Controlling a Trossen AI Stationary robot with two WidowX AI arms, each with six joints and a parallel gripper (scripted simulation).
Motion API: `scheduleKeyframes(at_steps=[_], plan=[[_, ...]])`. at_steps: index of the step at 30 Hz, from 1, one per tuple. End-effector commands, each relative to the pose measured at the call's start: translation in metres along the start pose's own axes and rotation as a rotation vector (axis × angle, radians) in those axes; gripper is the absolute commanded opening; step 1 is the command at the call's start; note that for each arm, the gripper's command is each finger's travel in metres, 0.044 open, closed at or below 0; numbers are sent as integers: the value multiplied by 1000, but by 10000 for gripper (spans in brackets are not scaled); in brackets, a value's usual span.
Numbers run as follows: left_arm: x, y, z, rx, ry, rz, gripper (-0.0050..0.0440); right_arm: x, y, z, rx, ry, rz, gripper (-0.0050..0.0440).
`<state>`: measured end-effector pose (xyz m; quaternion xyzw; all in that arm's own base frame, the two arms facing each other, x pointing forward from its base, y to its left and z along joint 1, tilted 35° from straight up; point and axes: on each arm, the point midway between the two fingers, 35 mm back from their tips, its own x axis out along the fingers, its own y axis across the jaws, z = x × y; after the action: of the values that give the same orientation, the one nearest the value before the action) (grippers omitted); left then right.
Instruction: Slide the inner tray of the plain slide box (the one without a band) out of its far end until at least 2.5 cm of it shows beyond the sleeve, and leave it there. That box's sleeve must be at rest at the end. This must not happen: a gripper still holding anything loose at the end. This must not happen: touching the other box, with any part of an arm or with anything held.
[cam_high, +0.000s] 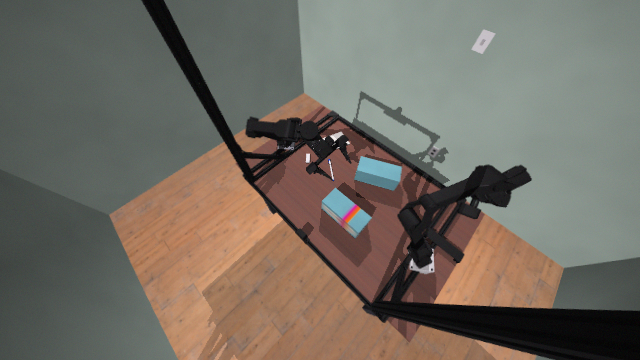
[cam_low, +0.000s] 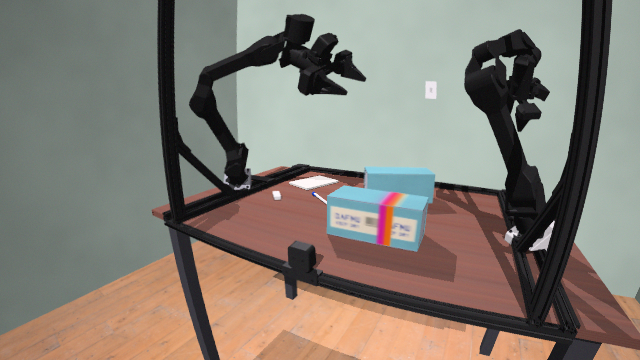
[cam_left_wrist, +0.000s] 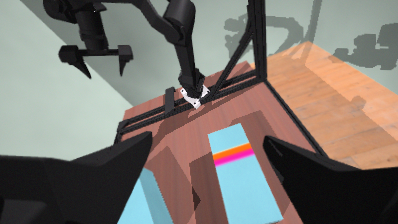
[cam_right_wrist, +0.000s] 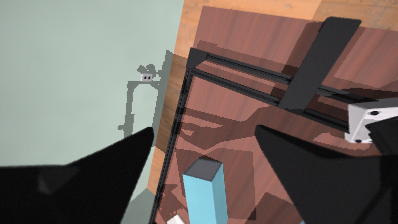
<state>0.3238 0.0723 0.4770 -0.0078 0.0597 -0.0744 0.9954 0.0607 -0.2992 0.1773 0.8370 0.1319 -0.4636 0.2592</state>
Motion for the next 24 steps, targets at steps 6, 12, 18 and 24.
scheduleKeyframes(at_steps=[6,12,18,24], plan=[[0,0,0,0,0,0,440,0,0,0,0,0,0,440],[0,0,0,0,0,0,440,0,0,0,0,0,0,440],[1,1,-1,-4,1,2,416,1,1,-1,-1,2,-2,416],[28,32,-41,-108,26,47,296,22,27,-36,-24,52,-57,296]])
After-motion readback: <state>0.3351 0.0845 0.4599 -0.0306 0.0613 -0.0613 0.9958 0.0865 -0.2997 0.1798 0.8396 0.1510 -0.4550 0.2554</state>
